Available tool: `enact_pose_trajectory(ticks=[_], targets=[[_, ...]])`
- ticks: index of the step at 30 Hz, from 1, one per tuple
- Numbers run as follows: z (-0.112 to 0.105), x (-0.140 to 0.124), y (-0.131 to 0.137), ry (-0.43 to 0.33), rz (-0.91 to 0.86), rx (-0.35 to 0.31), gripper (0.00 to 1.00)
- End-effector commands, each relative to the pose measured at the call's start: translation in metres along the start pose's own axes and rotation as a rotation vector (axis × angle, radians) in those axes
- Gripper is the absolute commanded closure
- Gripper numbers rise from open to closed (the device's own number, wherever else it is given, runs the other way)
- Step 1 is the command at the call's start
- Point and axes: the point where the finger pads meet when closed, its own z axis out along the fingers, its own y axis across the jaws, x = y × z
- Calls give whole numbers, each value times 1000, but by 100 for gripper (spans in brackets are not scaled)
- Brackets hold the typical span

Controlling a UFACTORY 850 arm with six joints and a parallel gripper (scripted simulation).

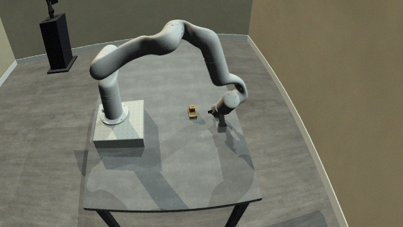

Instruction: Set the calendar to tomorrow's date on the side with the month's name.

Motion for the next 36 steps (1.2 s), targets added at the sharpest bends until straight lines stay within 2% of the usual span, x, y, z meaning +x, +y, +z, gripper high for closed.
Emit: enact_pose_trajectory(ticks=[1,11,12,16,17,19,20,22,23,25,26,28,29,36], targets=[[-1,0,-1,0,-1,2,71],[-1,0,-1,0,-1,2,71],[-1,0,-1,0,-1,2,67],[-1,0,-1,0,-1,2,67],[-1,0,-1,0,-1,2,63],[-1,0,-1,0,-1,2,63],[-1,0,-1,0,-1,2,59],[-1,0,-1,0,-1,2,59],[-1,0,-1,0,-1,2,55],[-1,0,-1,0,-1,2,55],[-1,0,-1,0,-1,2,51],[-1,0,-1,0,-1,2,51],[-1,0,-1,0,-1,2,29],[-1,0,-1,0,-1,2,29]])
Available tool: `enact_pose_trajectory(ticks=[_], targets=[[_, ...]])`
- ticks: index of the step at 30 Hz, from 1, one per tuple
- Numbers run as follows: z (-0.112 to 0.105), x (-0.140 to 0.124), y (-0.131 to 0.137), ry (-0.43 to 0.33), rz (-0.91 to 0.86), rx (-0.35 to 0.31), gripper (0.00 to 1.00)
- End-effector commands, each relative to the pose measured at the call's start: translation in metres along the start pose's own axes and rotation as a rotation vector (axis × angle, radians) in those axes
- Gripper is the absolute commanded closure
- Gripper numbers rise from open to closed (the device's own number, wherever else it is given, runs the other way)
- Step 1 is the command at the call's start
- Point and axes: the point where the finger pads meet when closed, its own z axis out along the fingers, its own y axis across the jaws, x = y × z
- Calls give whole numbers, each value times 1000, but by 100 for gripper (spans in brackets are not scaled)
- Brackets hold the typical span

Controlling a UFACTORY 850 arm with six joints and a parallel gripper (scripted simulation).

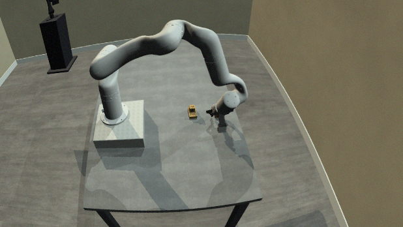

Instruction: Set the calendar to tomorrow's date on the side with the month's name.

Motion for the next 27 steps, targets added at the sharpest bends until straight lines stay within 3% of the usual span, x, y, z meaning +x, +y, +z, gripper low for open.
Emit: enact_pose_trajectory(ticks=[1,17,27], targets=[[-1,0,-1,0,-1,2,29],[-3,-2,-1,0,-1,2,29],[-23,-16,-1,0,-1,2,29]])
